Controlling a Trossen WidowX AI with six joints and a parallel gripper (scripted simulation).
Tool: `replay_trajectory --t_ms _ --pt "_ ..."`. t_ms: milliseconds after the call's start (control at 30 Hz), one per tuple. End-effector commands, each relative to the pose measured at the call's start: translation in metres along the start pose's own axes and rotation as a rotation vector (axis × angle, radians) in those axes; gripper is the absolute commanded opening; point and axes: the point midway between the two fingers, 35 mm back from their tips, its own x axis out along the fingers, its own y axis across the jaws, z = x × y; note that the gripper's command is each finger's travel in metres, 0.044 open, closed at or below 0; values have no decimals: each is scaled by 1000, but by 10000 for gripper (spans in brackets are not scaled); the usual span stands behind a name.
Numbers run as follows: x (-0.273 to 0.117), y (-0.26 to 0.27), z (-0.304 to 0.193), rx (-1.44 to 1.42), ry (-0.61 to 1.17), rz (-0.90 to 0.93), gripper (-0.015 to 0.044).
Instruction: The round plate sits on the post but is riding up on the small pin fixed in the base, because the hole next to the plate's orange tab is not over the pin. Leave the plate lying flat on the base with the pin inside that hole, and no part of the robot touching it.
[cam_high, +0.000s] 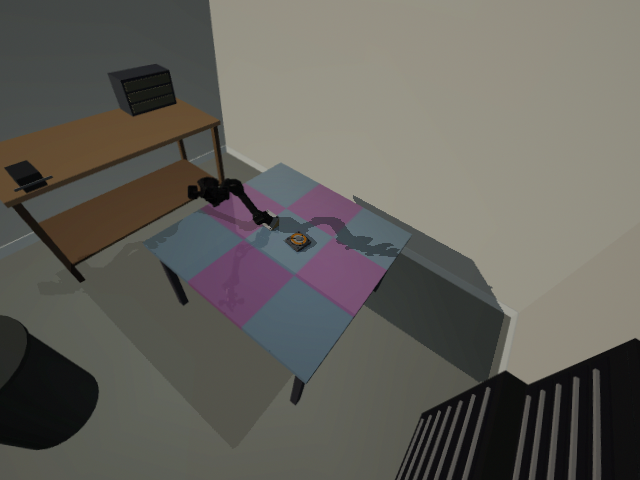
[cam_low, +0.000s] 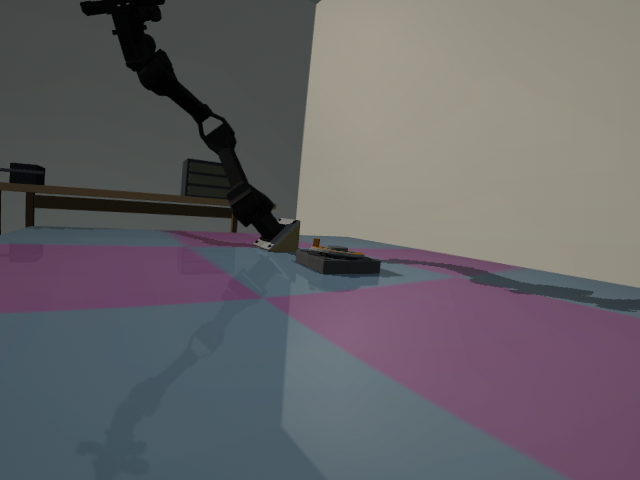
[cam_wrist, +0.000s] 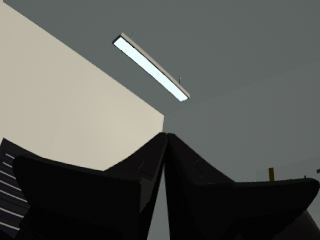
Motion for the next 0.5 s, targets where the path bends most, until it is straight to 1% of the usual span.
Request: replay_trajectory --t_ms 0,67,133,233,300,467 --pt "2 21 -54 142 124 9 0" --pt "3 44 -91 260 221 31 0" --pt "2 61 -113 346 287 53 0" --pt "0 86 -139 454 377 83 0" --pt "-4 113 -163 554 467 114 0" --pt "-20 176 -203 744 669 185 0"
